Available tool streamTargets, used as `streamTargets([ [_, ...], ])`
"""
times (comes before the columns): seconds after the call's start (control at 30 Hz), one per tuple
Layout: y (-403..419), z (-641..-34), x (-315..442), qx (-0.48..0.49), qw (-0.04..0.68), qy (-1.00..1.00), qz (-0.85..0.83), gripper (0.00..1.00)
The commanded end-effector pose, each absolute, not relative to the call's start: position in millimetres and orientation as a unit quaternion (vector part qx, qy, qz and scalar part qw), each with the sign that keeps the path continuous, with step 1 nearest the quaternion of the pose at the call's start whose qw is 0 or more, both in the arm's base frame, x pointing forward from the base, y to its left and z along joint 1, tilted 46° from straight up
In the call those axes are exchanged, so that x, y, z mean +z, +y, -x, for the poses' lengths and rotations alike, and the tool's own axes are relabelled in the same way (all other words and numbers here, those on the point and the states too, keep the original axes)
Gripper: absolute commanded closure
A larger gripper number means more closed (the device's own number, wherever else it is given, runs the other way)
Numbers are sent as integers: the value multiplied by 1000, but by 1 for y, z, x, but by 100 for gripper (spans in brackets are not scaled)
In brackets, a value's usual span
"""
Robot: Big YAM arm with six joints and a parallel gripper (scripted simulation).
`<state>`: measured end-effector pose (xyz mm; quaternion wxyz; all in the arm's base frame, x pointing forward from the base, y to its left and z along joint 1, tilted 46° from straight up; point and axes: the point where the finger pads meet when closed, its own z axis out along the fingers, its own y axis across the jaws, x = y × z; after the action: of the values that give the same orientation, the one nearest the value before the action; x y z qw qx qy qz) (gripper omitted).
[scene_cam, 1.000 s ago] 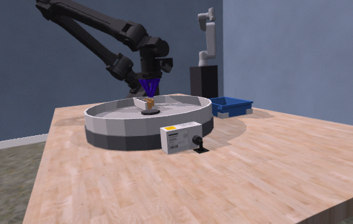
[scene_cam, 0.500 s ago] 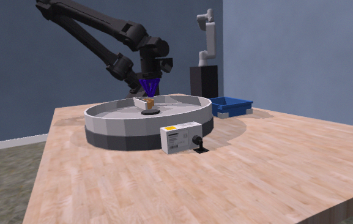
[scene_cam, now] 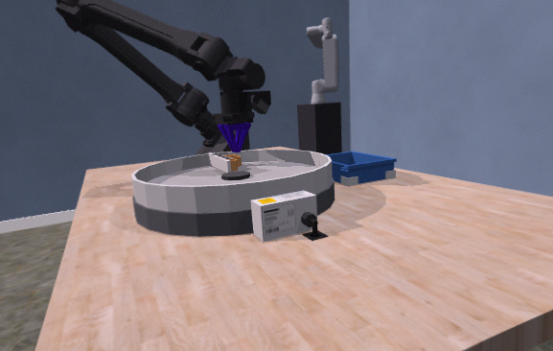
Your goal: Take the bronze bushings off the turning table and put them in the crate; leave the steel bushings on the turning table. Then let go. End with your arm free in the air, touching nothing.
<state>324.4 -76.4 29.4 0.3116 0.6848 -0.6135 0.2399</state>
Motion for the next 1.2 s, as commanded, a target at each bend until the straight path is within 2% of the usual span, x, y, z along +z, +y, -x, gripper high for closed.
streamTargets([
  [0.0, -73, -342, 37, 253, 296, -614, -687, 87],
  [0.13, -84, -327, 23, 239, 312, -612, -687, 87],
  [0.27, -83, -343, 36, 256, 292, -621, -681, 87],
  [1.17, -80, -342, 32, 253, 296, -615, -685, 87],
])
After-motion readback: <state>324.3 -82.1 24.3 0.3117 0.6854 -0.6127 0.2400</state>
